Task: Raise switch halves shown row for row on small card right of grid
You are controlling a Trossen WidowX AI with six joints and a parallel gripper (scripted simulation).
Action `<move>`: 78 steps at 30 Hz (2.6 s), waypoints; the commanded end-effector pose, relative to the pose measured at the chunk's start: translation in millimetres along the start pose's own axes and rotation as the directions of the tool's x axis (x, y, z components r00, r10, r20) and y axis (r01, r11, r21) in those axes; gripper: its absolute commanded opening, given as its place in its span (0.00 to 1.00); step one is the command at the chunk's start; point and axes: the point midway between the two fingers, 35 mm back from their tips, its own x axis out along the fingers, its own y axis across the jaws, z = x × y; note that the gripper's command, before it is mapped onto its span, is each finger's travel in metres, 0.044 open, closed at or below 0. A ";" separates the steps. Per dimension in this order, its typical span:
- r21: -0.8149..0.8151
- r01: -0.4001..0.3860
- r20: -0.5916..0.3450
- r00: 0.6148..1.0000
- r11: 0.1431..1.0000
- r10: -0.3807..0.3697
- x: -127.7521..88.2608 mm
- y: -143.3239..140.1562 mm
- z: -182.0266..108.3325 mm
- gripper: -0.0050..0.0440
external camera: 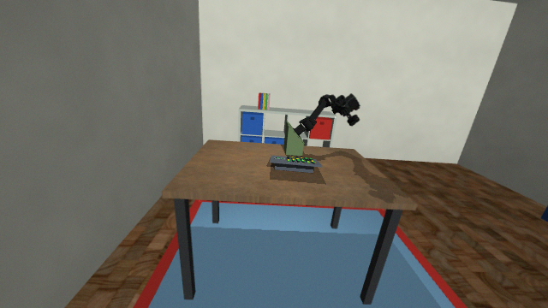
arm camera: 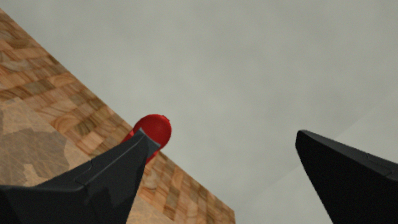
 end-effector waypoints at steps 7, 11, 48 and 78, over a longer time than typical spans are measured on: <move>0.000 0.001 0.011 1.000 1.000 -0.001 -0.7 -0.4 4.4 0.92; 0.000 0.001 0.011 1.000 1.000 -0.001 -0.7 -0.4 4.4 0.92; 0.716 0.130 -0.695 0.225 0.686 0.683 -102.5 6.3 -308.4 0.10; 0.715 0.137 -0.696 0.238 0.686 0.678 -95.8 44.1 -346.7 0.00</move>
